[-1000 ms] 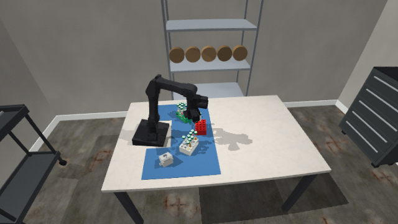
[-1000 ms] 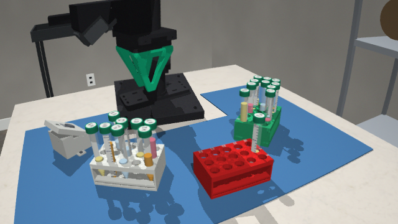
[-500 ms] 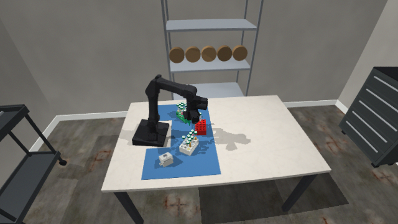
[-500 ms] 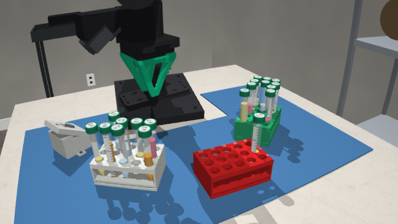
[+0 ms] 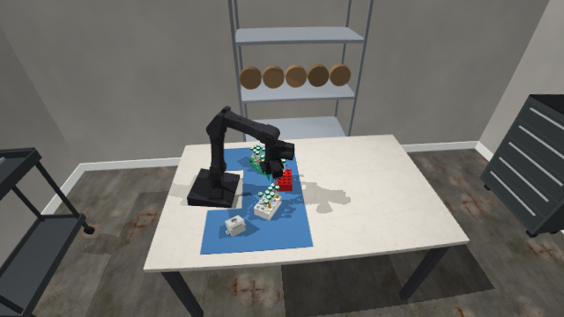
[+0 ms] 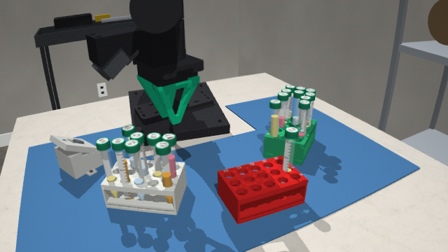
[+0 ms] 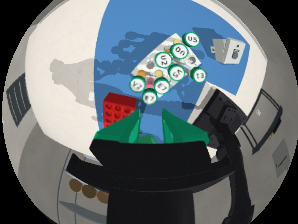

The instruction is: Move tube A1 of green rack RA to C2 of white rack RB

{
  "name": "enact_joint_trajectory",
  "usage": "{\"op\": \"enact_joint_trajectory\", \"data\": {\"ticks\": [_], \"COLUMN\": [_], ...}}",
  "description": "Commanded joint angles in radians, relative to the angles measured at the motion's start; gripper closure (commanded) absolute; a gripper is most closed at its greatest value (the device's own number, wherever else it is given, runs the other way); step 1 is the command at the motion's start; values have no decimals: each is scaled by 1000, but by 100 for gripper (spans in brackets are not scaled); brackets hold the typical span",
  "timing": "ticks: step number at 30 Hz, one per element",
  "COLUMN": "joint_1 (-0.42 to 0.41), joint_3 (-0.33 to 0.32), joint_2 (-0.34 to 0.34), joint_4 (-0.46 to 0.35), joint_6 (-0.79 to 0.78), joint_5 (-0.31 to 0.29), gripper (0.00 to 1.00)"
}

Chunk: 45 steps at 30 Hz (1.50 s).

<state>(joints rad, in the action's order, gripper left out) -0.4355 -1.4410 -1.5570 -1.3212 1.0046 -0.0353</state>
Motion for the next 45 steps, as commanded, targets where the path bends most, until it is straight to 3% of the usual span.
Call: {"op": "enact_joint_trajectory", "data": {"ticks": [1, 11, 45], "joint_1": [0, 3, 5], "joint_3": [-1, 55, 100], "joint_2": [5, 1, 8], "joint_4": [31, 92, 129], "joint_6": [1, 3, 5], "joint_5": [4, 5, 5], "gripper": [70, 70, 70]}}
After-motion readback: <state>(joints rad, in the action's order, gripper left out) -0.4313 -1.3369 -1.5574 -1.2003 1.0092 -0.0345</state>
